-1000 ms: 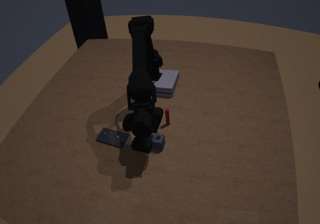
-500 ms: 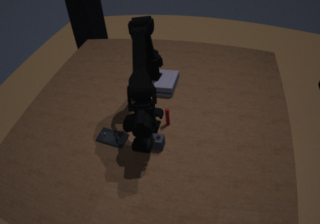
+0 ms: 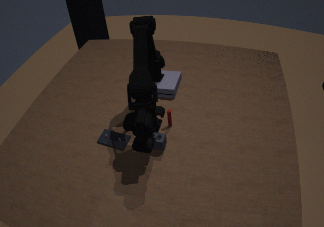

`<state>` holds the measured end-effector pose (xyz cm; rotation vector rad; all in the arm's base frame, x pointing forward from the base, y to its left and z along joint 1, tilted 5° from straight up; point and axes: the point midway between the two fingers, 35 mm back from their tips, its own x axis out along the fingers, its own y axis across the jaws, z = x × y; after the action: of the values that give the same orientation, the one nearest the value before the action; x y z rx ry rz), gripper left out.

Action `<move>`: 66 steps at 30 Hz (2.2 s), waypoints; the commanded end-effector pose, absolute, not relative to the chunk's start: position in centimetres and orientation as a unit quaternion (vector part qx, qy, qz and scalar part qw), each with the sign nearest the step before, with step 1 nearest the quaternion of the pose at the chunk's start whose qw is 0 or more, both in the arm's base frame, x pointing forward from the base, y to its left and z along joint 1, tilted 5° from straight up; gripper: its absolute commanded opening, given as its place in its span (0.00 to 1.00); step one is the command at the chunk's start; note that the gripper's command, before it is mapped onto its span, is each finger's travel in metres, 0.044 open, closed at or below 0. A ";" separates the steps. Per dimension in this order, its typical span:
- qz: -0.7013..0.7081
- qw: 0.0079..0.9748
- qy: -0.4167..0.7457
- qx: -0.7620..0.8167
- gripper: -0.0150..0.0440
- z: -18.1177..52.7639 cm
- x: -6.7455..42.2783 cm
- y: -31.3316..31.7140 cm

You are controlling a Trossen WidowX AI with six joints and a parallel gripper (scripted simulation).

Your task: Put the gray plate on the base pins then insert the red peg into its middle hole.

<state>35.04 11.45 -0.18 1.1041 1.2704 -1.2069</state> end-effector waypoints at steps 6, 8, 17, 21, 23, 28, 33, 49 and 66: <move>-0.497 0.514 0.524 0.463 0.25 3.2 35.9 11.4; -0.497 0.514 0.524 0.463 0.25 3.8 36.0 11.4; -0.497 0.514 0.524 0.463 0.25 6.7 36.1 11.3; -0.497 0.514 0.524 0.463 0.25 8.0 36.1 11.2; -0.497 0.514 0.524 0.463 0.25 8.6 36.0 11.1; -0.497 0.514 0.524 0.463 0.25 10.2 35.9 11.0; -0.497 0.514 0.524 0.463 0.25 11.6 35.7 10.9; -0.502 0.511 0.518 0.468 0.25 10.0 36.6 7.6; -0.508 0.512 0.515 0.463 0.25 7.9 37.0 3.2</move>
<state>37.05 4.20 8.37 1.1230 1.2400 -1.2162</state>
